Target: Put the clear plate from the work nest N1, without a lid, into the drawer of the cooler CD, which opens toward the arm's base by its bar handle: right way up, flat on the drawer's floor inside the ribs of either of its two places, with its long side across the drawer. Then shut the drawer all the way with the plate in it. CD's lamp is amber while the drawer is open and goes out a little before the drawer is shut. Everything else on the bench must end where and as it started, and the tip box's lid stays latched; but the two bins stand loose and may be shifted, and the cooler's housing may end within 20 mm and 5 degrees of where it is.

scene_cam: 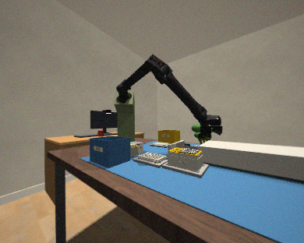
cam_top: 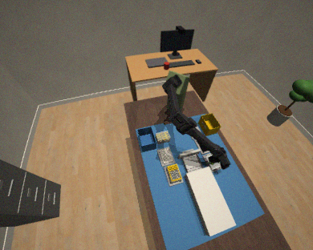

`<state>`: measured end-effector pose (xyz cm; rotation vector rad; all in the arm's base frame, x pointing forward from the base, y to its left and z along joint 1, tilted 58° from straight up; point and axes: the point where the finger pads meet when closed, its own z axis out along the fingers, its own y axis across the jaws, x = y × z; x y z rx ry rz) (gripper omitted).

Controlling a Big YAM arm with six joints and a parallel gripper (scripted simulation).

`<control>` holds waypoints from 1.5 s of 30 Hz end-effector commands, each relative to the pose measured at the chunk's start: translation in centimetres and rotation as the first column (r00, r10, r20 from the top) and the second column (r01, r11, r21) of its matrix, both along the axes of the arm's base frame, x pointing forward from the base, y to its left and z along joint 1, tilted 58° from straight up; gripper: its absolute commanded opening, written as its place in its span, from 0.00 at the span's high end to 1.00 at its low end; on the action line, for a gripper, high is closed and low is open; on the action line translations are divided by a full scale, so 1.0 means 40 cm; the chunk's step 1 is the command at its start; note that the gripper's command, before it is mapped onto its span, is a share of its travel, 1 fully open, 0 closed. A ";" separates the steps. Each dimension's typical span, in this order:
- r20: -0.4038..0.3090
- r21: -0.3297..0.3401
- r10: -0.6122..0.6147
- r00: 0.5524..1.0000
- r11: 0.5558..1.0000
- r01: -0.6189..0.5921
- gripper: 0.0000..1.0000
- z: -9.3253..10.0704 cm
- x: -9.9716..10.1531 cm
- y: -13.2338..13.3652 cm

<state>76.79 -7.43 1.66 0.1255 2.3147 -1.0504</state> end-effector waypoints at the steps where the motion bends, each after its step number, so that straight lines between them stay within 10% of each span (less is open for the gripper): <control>1: -0.006 0.008 -0.009 1.000 1.000 0.009 1.00 -0.024 0.001 -0.031; 45: 0.010 0.012 0.003 1.000 1.000 -0.003 1.00 0.033 -0.011 0.025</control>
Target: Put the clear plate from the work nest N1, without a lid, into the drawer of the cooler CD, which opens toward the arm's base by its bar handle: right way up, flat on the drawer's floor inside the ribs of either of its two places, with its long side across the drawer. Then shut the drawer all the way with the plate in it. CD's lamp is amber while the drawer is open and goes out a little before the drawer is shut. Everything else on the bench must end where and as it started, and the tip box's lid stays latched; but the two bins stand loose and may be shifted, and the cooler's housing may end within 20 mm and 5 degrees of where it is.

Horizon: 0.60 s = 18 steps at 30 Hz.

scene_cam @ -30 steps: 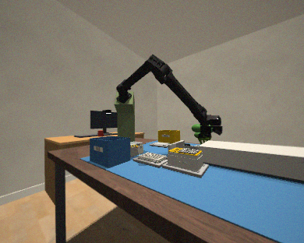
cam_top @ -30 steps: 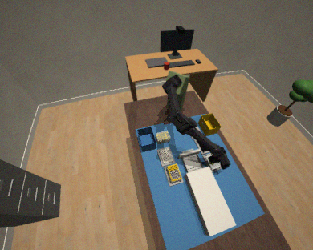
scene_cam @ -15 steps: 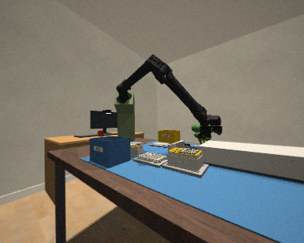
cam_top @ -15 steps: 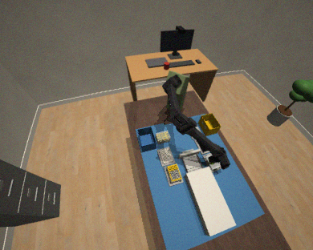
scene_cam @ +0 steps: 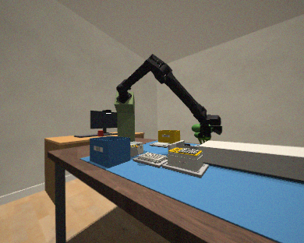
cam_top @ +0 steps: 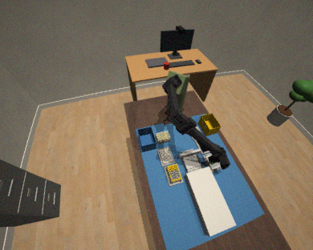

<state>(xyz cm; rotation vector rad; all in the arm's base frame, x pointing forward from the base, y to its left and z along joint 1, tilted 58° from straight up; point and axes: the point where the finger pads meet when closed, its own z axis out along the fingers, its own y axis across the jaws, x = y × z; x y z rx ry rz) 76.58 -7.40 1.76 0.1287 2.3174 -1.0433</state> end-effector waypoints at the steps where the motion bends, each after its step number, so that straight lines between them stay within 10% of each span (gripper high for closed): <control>1: 0.007 0.005 0.006 1.000 1.000 -0.006 1.00 0.027 -0.007 0.030; 18: 0.007 0.005 0.008 1.000 1.000 -0.008 1.00 0.026 -0.007 0.035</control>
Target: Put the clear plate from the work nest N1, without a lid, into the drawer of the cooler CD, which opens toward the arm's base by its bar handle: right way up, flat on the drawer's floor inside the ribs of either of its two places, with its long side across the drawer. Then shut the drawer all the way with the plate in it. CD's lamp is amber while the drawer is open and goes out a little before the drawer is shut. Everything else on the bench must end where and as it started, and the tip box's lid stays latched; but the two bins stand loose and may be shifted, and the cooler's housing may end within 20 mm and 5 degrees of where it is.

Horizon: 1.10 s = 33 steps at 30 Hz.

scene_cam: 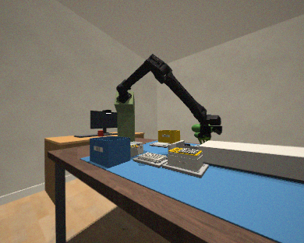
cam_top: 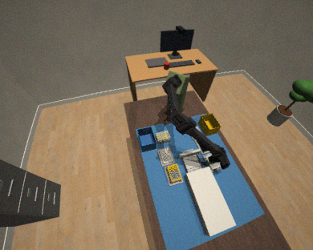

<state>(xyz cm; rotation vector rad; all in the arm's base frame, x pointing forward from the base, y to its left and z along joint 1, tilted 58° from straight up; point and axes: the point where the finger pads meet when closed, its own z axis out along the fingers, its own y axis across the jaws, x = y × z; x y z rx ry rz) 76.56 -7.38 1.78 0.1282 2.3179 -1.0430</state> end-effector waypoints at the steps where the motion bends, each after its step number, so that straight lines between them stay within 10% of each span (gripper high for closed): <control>1: 0.007 0.004 0.008 1.000 1.000 -0.008 1.00 0.026 -0.006 0.035; 33: 0.008 0.004 0.028 1.000 1.000 -0.028 1.00 0.043 -0.019 0.097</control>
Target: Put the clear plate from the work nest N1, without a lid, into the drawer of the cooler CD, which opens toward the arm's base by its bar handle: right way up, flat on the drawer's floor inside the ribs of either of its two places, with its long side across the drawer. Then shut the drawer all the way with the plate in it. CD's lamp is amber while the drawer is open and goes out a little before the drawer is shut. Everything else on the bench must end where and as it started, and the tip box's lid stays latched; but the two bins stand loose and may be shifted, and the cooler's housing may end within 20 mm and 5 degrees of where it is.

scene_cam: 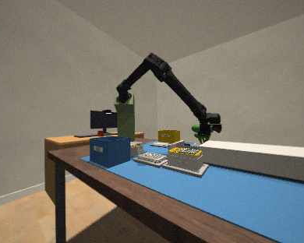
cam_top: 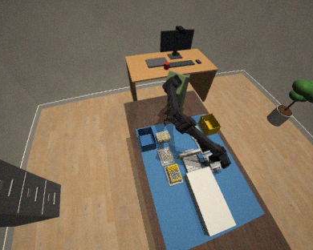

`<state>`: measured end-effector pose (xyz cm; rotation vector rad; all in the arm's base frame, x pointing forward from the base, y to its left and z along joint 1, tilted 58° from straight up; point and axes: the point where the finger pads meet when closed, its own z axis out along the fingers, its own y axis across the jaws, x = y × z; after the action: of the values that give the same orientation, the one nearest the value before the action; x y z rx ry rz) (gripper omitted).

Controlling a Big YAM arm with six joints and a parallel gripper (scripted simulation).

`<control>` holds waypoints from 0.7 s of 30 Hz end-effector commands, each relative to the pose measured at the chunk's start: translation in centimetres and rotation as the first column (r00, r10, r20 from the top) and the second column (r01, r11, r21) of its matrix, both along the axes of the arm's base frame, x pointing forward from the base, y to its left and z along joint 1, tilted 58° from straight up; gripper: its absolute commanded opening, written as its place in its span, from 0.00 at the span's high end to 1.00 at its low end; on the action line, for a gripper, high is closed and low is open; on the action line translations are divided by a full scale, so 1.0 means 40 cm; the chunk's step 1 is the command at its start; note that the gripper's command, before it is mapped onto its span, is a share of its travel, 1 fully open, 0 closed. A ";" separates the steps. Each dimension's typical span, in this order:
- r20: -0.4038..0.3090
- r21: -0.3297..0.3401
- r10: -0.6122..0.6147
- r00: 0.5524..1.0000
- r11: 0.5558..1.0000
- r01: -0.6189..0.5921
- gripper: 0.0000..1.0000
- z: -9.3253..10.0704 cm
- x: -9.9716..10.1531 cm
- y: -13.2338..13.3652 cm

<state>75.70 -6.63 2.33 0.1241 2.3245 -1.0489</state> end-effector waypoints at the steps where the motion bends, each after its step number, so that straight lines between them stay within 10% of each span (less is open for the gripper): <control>1: 0.021 0.007 0.029 0.999 1.000 -0.029 1.00 0.039 0.001 0.081; 21: 0.024 0.007 0.029 0.999 1.000 -0.029 1.00 0.073 -0.026 0.120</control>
<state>74.56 -5.01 3.61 0.1286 2.3249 -1.0483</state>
